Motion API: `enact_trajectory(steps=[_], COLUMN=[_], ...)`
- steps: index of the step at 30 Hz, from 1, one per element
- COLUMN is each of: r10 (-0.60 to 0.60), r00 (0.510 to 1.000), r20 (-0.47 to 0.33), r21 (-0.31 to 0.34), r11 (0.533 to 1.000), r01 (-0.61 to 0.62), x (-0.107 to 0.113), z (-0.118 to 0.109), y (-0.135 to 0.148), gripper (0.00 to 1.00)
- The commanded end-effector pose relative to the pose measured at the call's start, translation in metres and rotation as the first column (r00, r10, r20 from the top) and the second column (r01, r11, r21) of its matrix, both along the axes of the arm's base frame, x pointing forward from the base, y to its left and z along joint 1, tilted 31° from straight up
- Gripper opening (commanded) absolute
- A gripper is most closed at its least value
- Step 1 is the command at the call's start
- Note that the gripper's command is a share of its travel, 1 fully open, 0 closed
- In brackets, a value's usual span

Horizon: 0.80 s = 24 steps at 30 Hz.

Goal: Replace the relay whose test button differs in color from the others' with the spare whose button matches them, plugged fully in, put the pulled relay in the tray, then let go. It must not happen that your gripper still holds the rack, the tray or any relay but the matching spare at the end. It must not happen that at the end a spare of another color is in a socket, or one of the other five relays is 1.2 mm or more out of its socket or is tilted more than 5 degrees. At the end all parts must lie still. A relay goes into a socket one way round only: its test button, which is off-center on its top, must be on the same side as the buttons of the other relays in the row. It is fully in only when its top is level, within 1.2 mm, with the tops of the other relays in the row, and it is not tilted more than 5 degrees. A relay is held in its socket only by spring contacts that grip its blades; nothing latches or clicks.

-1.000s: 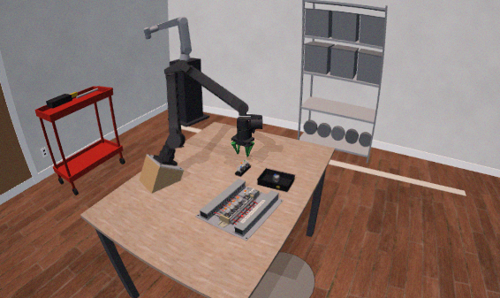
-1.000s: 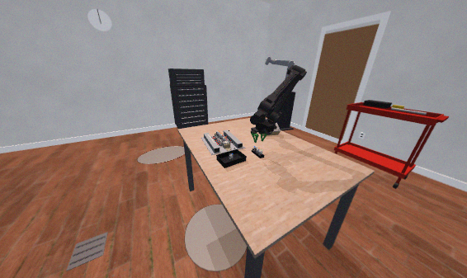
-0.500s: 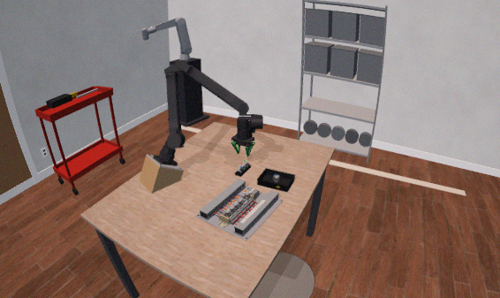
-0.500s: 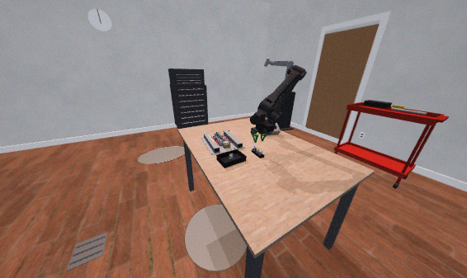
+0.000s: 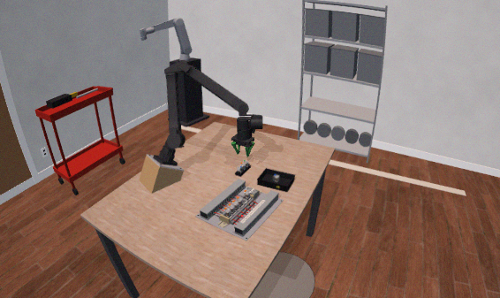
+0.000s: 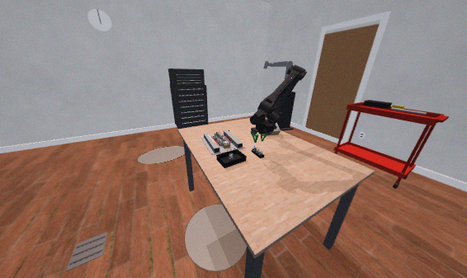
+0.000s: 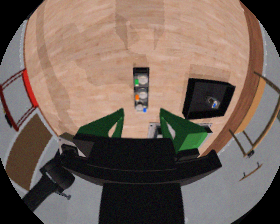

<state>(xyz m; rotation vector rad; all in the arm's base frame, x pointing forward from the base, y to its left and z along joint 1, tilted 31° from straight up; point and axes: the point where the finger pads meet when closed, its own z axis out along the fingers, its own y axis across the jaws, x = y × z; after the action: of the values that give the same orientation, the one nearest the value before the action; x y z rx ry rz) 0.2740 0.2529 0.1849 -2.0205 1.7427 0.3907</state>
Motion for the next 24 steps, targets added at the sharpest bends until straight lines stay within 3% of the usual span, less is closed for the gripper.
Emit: enact_trajectory(steps=[1,10,24], r10=[0.013,0.013,0.005], r00=[1.0,1.0,1.0], r20=[0.0,0.003,-0.001], r21=[0.002,0.005,0.003], r11=[1.0,1.0,1.0], r01=[-0.013,-0.013,-0.005], x=[0.002,0.002,0.001], z=[0.002,0.0,-0.034], y=[0.003,0.005,0.023], gripper=[0.59,0.59,0.59])
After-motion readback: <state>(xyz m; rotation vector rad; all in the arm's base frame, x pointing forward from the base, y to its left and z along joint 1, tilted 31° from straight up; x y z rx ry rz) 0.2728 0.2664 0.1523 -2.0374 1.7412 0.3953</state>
